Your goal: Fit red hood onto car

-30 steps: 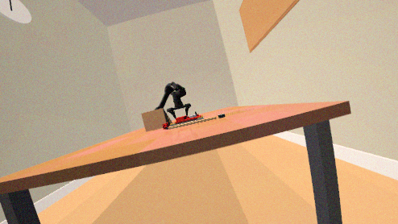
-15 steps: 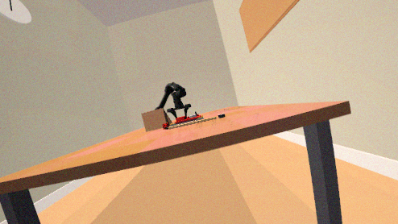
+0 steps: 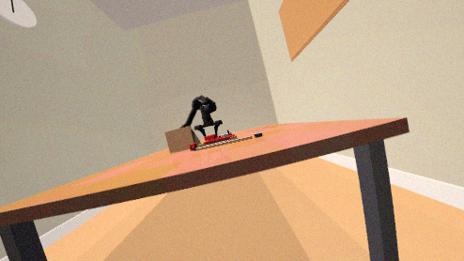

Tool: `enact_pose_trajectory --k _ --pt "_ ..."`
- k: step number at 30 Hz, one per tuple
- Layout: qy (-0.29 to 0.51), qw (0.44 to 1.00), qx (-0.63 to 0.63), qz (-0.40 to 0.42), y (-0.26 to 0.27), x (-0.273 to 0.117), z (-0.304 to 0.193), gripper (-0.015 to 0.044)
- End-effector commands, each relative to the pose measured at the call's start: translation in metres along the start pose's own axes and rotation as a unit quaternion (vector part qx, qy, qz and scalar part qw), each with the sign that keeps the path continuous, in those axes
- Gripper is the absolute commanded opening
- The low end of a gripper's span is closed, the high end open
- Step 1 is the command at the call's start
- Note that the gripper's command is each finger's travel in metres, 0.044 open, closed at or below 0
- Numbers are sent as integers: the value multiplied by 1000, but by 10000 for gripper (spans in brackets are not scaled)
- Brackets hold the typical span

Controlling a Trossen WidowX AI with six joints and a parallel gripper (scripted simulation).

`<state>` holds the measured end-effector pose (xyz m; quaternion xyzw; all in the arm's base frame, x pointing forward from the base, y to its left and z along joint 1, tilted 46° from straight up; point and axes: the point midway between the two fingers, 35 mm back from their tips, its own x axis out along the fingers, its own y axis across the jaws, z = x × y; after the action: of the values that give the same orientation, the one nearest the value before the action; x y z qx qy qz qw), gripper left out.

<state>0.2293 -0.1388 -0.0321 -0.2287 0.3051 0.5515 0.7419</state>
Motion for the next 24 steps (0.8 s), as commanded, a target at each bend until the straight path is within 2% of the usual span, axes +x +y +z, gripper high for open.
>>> enact_pose_trajectory --k 1,24 --pt "4 1000 -2 -3 -2 -10 -2 0" --pt "5 1000 -2 -3 -1 -66 -2 0"
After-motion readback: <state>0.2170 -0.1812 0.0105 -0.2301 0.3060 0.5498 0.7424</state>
